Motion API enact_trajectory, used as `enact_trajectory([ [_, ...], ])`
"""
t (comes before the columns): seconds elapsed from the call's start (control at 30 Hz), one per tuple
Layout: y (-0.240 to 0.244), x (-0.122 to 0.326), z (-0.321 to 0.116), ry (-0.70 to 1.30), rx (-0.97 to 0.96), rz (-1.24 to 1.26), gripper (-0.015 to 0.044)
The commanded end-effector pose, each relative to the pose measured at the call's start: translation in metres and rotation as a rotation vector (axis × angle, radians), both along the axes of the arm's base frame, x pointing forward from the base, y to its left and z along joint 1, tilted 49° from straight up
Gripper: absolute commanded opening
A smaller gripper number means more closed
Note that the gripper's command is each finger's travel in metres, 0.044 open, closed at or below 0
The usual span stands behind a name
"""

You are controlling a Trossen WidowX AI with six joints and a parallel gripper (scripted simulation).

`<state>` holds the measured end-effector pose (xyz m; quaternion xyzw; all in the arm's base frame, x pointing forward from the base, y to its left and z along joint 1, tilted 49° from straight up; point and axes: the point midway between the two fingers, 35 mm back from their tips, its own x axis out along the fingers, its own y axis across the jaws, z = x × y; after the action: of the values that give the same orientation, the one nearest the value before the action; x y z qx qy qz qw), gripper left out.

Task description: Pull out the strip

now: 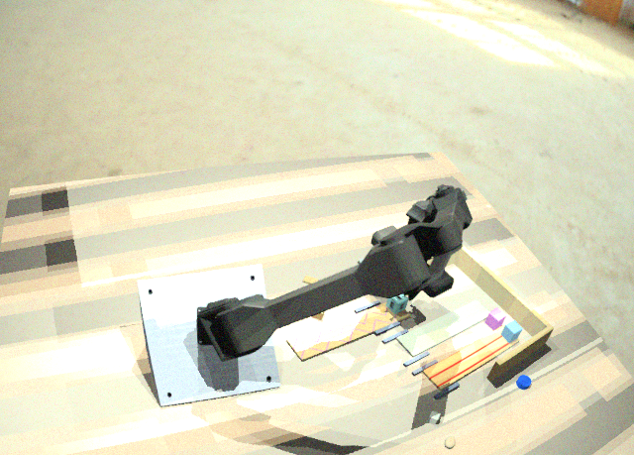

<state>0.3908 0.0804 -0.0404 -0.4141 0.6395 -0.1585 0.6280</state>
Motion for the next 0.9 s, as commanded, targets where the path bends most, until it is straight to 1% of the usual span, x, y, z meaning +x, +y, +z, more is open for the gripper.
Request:
enact_trajectory([
  [0.0, -0.007, -0.001, -0.007, 0.010, -0.011, 0.002, 0.0250],
  [0.6, -0.029, 0.001, -0.026, 0.010, -0.013, 0.002, 0.0250],
  [0.8, -0.030, 0.001, -0.026, 0.010, -0.013, 0.002, 0.0250],
  [0.87, -0.028, 0.002, -0.024, 0.004, -0.005, -0.001, 0.0198],
])
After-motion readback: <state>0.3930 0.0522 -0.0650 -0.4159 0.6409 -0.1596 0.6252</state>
